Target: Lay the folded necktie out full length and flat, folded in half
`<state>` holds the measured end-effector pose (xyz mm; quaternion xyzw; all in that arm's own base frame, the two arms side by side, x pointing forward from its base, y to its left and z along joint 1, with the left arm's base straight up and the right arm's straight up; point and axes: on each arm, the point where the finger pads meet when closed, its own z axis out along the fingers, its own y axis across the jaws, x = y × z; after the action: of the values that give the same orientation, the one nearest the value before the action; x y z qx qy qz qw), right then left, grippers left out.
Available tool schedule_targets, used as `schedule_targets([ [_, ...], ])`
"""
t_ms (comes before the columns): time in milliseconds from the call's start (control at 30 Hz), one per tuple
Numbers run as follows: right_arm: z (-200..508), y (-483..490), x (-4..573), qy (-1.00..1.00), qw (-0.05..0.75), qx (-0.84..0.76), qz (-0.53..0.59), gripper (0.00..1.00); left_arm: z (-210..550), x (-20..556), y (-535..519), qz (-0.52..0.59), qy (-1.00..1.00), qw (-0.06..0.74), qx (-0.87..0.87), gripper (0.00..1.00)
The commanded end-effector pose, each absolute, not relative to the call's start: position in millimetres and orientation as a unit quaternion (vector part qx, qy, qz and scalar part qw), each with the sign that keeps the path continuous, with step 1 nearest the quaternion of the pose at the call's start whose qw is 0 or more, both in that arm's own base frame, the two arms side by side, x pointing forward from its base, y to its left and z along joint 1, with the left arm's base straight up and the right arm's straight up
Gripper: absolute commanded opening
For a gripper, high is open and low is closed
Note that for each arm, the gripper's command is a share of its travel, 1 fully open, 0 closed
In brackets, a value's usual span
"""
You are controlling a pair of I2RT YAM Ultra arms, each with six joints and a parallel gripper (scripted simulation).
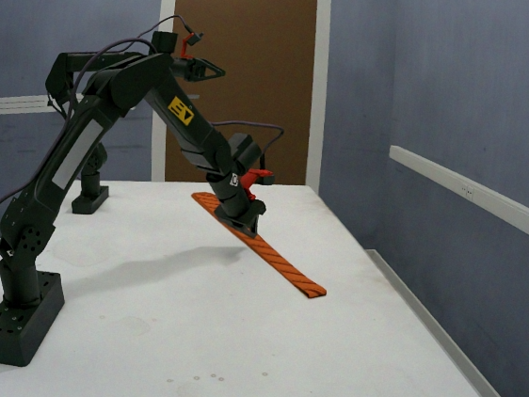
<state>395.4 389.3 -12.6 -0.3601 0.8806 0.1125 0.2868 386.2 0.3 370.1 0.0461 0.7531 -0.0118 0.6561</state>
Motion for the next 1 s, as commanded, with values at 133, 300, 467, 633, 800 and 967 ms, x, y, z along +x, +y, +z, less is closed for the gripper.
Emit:
schedule_targets([
  [133, 23, 401, 406, 0.87, 0.317, -0.355, 0.129, 0.04, 400, 383, 1, 0.001, 0.714, 0.701, 0.001, 0.99],
  [300, 23, 401, 406, 0.87, 0.317, -0.355, 0.129, 0.05, 401, 383, 1, 0.001, 0.713, 0.701, 0.0, 1.0],
  [467, 27, 396, 406, 0.87, 0.323, -0.351, 0.128, 0.11, 401, 383, 1, 0.001, 0.713, 0.701, 0.0, 1.0],
  [633, 38, 384, 405, 0.869, 0.335, -0.342, 0.124, 0.16, 401, 383, 1, 0.001, 0.713, 0.701, 0.0, 1.0],
  [800, 51, 371, 404, 0.868, 0.35, -0.331, 0.121, 0.2, 401, 383, 1, 0.001, 0.713, 0.701, 0.0, 1.0],
  [967, 66, 355, 403, 0.866, 0.368, -0.318, 0.116, 0.24, 401, 383, 1, 0.001, 0.713, 0.701, 0.0, 1.0],
])
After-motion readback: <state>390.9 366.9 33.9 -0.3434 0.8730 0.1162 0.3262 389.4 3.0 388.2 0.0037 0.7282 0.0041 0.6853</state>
